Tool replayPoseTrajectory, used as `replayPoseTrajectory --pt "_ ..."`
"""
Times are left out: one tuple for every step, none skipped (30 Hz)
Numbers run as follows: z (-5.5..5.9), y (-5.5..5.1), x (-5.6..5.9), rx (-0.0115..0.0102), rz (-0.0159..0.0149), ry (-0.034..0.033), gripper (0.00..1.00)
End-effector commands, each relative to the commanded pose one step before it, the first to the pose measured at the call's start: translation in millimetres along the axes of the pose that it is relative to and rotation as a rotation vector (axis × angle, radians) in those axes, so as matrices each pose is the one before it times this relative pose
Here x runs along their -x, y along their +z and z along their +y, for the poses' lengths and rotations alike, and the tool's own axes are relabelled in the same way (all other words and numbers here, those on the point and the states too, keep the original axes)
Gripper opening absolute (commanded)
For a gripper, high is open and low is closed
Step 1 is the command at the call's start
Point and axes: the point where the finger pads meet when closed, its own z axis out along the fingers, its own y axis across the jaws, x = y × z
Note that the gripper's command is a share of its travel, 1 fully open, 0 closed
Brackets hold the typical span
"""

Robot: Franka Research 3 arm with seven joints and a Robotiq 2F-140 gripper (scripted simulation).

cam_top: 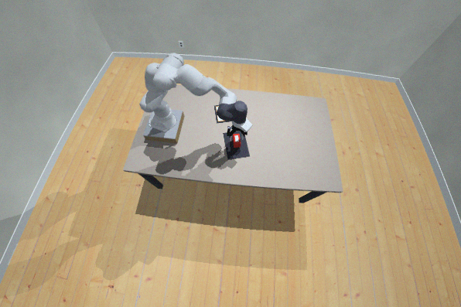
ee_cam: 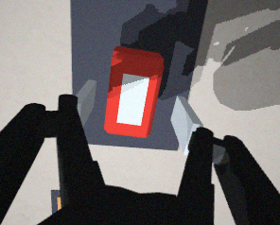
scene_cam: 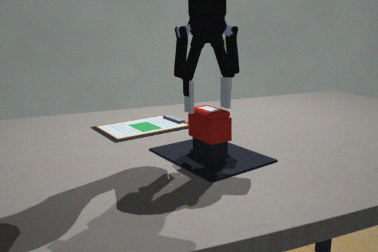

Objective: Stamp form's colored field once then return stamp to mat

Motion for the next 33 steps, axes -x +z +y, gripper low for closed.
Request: replayPoseTrajectory --pt "-2.73 16.86 -0.46 -0.00971 0.00245 -0.03053 0.54" --pt "0.00 4.74 0.00 0.00000 0.00000 0.00000 0.54" --pt "0.00 4.59 0.00 0.00000 0.00000 0.00000 0.54" --pt "0.00 4.40 0.00 0.00000 0.00000 0.00000 0.54" --pt "0.00 4.17 0.00 0.00000 0.00000 0.00000 0.54" --pt "0.00 3.89 0.00 0.00000 0.00000 0.00000 0.54" --pt "0.00 3.59 0.00 0.00000 0.00000 0.00000 0.54" --pt "0.00 3.26 0.00 0.00000 0.00000 0.00000 0.54" --pt "0.00 2.91 0.00 0.00000 0.00000 0.00000 0.54" --pt "0.00 2.54 0.00 0.00000 0.00000 0.00000 0.54" --pt "0.00 2.18 0.00 0.00000 0.00000 0.00000 0.54" --pt "0.00 0.00 0.00 0.00000 0.00000 0.00000 0.54" --pt "0.00 0.00 0.00 0.00000 0.00000 0.00000 0.54" --pt "0.00 1.81 0.00 0.00000 0.00000 0.00000 0.54" --pt "0.00 1.44 0.00 0.00000 0.00000 0.00000 0.54" --pt "0.00 1.10 0.00 0.00000 0.00000 0.00000 0.54" --pt "0.00 0.78 0.00 0.00000 0.00000 0.00000 0.54" --pt "0.00 0.50 0.00 0.00000 0.00000 0.00000 0.54" --pt "0.00 0.27 0.00 0.00000 0.00000 0.00000 0.54" --pt "0.00 0.11 0.00 0.00000 0.00000 0.00000 0.54" --pt "0.00 0.02 0.00 0.00000 0.00000 0.00000 0.54" --pt "0.00 0.00 0.00 0.00000 0.00000 0.00000 0.54" --pt "0.00 0.00 0.00 0.00000 0.00000 0.00000 0.54" --pt "0.00 0.00 0.00 0.00000 0.00000 0.00000 0.54" --pt "0.00 0.00 0.00 0.00000 0.00000 0.00000 0.54" --pt "0.00 0.00 0.00 0.00000 0.00000 0.00000 0.54" --pt "0.00 0.00 0.00 0.00000 0.00000 0.00000 0.54" --pt "0.00 0.00 0.00 0.00000 0.00000 0.00000 0.54" --pt "0.00 0.00 0.00 0.00000 0.00000 0.00000 0.54" --pt "0.00 0.00 0.00 0.00000 0.00000 0.00000 0.54" --pt "0.00 0.00 0.00 0.00000 0.00000 0.00000 0.54" --pt "0.00 0.00 0.00 0.00000 0.00000 0.00000 0.54" --pt "0.00 0.00 0.00 0.00000 0.00000 0.00000 0.21"
